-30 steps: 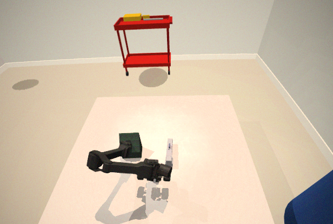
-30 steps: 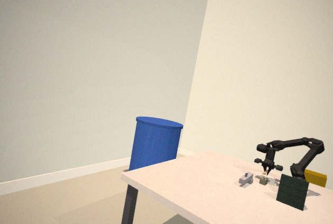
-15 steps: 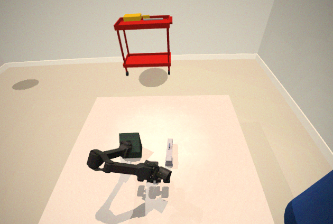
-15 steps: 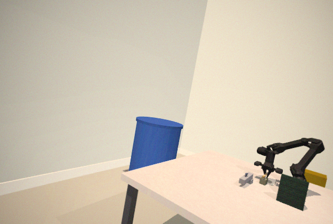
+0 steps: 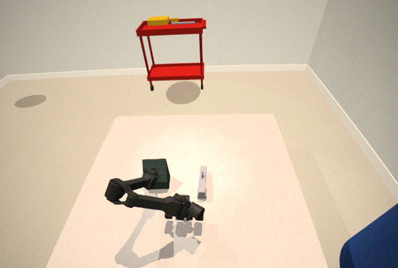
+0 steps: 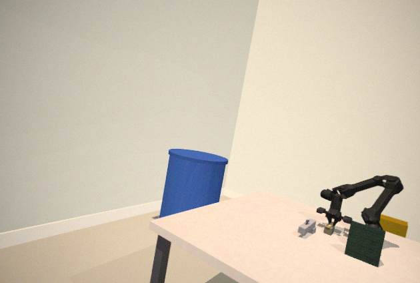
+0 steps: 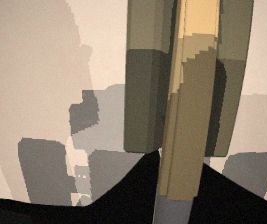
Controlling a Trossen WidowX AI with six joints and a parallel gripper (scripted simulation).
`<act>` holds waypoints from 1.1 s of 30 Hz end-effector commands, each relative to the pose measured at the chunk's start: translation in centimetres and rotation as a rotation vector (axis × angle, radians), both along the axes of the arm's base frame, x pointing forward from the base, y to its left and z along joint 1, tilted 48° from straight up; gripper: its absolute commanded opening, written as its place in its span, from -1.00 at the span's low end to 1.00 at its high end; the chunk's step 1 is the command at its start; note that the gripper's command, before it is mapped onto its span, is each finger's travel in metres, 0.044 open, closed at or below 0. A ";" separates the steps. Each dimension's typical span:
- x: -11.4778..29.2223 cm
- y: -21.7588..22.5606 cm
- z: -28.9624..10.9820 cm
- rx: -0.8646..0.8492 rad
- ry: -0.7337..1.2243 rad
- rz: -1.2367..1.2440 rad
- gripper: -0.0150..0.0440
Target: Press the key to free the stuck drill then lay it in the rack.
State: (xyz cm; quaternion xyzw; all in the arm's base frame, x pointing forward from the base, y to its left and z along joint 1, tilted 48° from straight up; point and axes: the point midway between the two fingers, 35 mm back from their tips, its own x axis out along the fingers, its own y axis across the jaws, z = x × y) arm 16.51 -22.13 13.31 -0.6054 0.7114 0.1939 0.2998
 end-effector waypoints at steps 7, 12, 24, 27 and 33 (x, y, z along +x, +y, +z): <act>-0.1 -0.7 -0.9 0.002 0.001 0.001 -0.49; 0.0 -0.4 -0.6 -0.002 0.005 0.011 -0.31; 0.0 -0.4 -0.6 -0.002 0.005 0.011 0.75; 0.0 -0.3 -0.5 -0.001 0.005 0.010 1.00; 0.2 1.7 1.1 0.004 0.001 0.001 1.00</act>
